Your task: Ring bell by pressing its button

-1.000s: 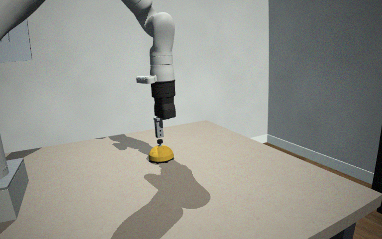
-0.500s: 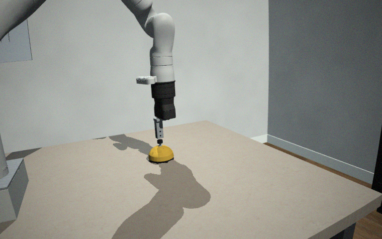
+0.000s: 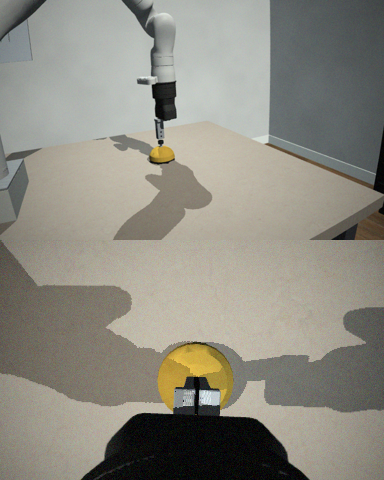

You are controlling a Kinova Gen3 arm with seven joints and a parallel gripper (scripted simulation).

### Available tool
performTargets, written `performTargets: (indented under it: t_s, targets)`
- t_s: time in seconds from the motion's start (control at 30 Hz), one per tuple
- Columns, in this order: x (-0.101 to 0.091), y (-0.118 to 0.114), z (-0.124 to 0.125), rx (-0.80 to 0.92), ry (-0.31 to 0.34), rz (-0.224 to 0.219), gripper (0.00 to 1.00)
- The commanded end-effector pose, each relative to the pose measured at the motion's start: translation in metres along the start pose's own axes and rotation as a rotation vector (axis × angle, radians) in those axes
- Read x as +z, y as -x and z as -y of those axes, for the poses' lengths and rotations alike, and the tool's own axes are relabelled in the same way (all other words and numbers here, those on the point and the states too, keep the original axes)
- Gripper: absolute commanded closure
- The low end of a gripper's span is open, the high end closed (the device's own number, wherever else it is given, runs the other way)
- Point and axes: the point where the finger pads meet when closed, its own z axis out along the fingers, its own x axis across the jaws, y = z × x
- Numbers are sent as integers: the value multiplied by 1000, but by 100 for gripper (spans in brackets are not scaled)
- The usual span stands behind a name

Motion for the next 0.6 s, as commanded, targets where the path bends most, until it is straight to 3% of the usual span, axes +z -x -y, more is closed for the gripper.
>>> performTargets:
  t_s: [0.0, 0.57]
  targets:
    - [-1, 0, -1, 0, 2, 0, 83]
    - [2, 0, -1, 0, 2, 0, 83]
